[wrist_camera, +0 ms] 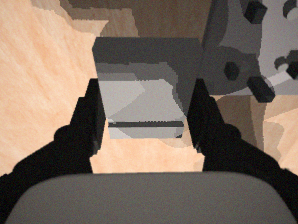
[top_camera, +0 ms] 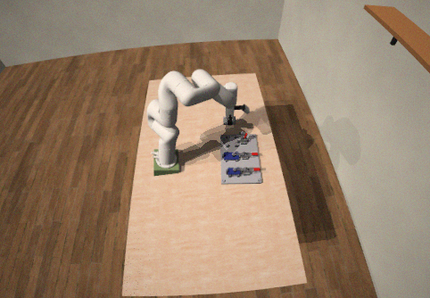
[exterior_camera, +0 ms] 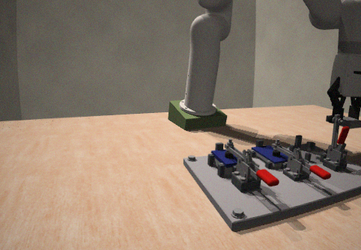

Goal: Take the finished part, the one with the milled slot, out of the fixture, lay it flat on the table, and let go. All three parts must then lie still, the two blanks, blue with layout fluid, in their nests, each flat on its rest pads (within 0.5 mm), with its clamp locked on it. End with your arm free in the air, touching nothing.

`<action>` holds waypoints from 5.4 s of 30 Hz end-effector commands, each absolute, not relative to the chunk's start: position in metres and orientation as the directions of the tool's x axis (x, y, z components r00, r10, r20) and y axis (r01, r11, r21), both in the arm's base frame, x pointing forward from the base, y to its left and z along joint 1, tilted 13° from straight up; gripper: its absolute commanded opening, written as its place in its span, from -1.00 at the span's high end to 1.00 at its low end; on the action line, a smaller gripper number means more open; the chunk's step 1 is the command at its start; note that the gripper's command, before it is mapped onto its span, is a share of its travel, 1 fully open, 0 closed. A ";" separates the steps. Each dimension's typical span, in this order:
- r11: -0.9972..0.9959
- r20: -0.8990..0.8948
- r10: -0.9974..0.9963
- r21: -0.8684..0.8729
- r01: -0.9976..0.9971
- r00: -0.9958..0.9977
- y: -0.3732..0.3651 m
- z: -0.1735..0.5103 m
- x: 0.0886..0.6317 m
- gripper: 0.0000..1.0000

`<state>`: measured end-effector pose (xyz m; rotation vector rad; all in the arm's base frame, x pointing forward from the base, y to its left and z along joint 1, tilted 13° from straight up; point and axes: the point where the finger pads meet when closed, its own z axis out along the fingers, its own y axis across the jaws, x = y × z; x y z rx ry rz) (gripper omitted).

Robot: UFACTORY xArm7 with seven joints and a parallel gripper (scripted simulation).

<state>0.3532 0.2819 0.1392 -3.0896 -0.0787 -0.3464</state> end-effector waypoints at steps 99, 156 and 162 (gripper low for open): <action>-0.998 0.226 0.046 -0.030 0.055 0.973 0.287 0.066 0.371 1.00; -0.998 0.226 0.046 -0.030 0.055 0.973 0.287 0.066 0.371 -0.89; -0.998 0.226 0.046 -0.030 0.055 0.973 0.287 0.073 0.370 -0.89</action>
